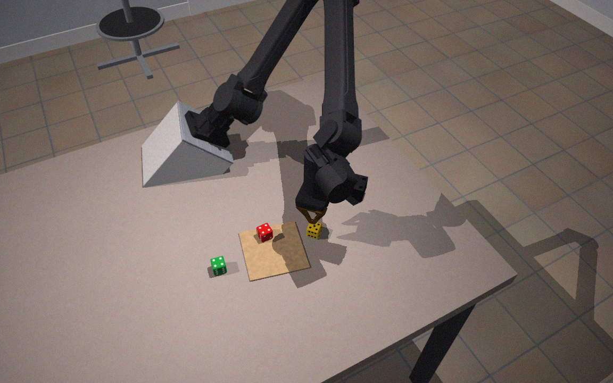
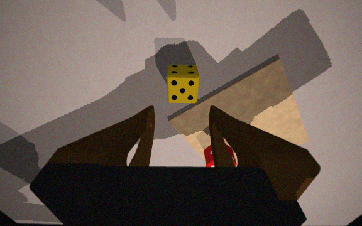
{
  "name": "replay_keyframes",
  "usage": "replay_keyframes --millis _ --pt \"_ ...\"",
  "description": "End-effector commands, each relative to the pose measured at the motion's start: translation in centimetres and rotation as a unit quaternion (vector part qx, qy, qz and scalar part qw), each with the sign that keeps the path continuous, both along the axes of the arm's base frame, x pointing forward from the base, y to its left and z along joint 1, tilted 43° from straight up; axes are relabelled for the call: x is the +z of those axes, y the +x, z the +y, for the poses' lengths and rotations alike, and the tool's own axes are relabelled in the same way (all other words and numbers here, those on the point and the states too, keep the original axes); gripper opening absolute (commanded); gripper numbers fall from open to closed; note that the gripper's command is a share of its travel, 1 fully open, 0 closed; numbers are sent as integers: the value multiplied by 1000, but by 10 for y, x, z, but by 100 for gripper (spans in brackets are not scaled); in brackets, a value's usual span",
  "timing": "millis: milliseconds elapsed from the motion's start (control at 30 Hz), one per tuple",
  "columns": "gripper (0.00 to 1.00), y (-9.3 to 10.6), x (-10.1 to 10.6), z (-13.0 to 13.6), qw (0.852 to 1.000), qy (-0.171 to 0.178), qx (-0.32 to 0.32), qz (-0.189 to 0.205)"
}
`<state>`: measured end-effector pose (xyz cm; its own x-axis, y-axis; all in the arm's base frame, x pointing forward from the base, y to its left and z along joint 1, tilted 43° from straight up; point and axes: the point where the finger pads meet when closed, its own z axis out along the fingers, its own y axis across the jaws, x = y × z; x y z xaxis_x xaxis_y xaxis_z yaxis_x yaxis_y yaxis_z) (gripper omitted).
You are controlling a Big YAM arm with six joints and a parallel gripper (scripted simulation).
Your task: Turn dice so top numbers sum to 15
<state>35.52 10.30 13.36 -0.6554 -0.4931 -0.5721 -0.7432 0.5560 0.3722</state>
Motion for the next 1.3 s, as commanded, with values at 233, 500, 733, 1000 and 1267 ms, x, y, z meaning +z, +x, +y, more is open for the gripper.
replay_keyframes --millis 233,500,733,1000,1267 --pt "45 6 -12 13 1000 1 -3 6" --pt "45 7 -17 18 1000 1 -3 5" --pt "45 10 -18 21 1000 1 -2 4" --pt "45 6 -21 22 1000 1 -2 10" --pt "45 6 -22 22 1000 1 -3 10"
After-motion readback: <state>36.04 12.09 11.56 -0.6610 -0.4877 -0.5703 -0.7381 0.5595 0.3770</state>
